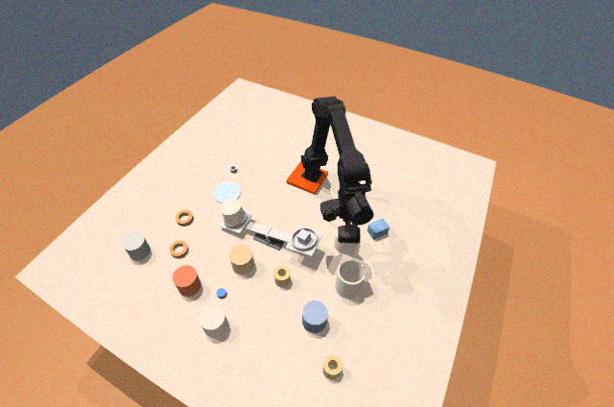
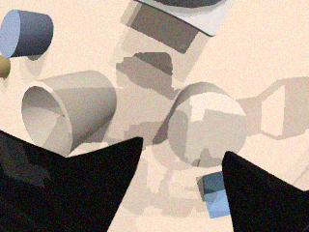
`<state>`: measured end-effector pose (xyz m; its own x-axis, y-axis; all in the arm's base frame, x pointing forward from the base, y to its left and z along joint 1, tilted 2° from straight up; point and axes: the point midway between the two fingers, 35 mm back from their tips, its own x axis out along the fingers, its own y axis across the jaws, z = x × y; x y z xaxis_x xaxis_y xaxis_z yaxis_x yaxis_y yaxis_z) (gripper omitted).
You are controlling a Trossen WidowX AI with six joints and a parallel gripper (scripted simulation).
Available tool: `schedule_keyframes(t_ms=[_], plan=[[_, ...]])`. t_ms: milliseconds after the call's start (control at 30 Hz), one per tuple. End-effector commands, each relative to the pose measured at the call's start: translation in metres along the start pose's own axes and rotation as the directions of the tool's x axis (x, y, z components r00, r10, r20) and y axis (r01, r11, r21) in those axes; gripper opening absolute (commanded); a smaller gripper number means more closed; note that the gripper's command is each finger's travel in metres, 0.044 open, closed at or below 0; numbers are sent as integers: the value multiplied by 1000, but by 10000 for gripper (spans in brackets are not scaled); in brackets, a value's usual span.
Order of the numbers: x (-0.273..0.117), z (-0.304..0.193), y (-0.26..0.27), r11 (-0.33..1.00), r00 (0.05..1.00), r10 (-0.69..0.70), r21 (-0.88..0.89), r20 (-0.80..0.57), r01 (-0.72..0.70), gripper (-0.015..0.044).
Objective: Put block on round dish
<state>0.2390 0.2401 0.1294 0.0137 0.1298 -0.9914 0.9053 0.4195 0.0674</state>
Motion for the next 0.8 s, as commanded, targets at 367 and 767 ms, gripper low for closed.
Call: schedule_keyframes(t_ms=[367,767], plan=[[-7,21,10,865,1000,-3,-501,16,10,260],[-13,40,15,590,1000,-6,-807,31,28,260]])
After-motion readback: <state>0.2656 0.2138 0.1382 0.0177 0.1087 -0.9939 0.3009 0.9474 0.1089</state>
